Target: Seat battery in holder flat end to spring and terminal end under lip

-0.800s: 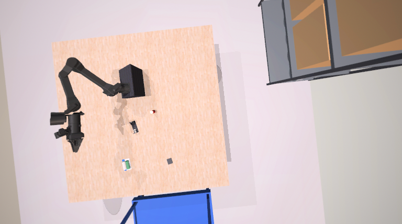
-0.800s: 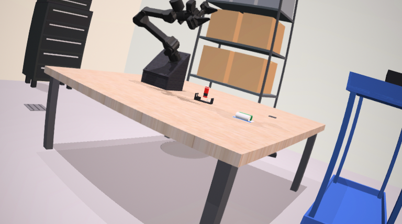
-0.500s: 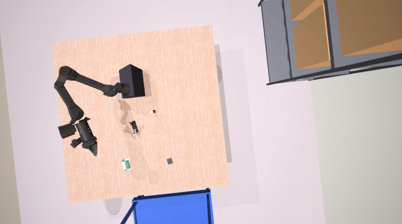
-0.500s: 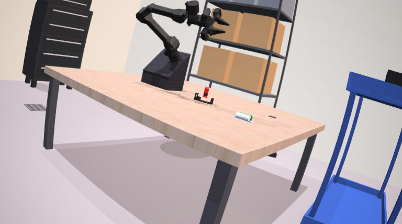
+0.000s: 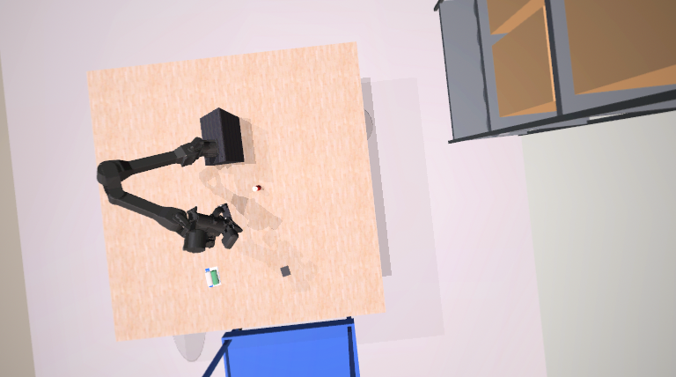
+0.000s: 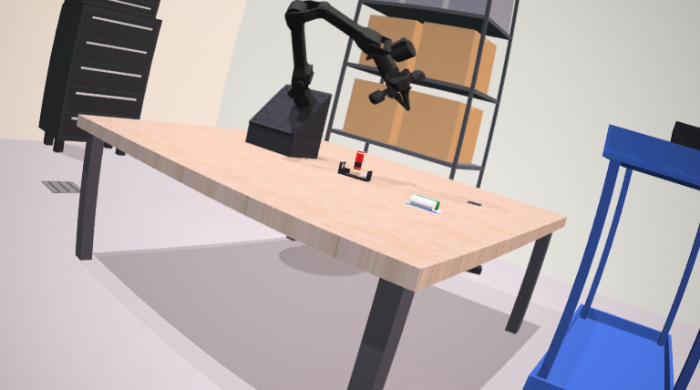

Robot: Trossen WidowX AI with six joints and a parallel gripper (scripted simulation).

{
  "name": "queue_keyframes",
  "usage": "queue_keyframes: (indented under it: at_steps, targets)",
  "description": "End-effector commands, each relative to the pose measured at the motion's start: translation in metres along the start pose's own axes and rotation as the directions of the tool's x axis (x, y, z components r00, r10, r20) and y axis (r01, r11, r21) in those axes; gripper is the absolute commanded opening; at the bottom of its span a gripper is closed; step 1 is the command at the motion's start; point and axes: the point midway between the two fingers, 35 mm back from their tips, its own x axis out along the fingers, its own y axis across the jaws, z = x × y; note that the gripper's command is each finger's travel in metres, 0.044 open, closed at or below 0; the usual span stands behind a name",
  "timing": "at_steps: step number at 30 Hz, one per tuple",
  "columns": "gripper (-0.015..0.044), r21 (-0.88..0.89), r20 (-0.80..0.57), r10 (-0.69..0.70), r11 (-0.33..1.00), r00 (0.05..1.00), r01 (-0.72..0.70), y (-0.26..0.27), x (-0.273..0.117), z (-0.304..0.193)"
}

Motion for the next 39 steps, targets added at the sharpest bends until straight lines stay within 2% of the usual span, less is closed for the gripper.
queue_keyframes:
  at_steps: [1, 6, 12, 18, 27, 39]
  targets:
    - [0.0, -0.006, -0.043, -0.188, 0.982, 0.981, 0.187, -0.016, 0.028, -0.04]
    - [0.0, 0.022, -0.044, -0.418, 0.908, 0.907, 0.419, -0.046, 0.052, -0.08]
    - [0.0, 0.065, 0.05, -0.651, 0.759, 0.758, 0.648, -0.087, 0.07, -0.118]
    - [0.0, 0.067, 0.055, -0.656, 0.754, 0.752, 0.653, -0.089, 0.071, -0.119]
    - [0.0, 0.067, 0.058, -0.658, 0.753, 0.751, 0.655, -0.141, 0.129, -0.114]
    - [0.0, 0.067, 0.058, -0.659, 0.752, 0.75, 0.656, -0.151, 0.122, -0.114]
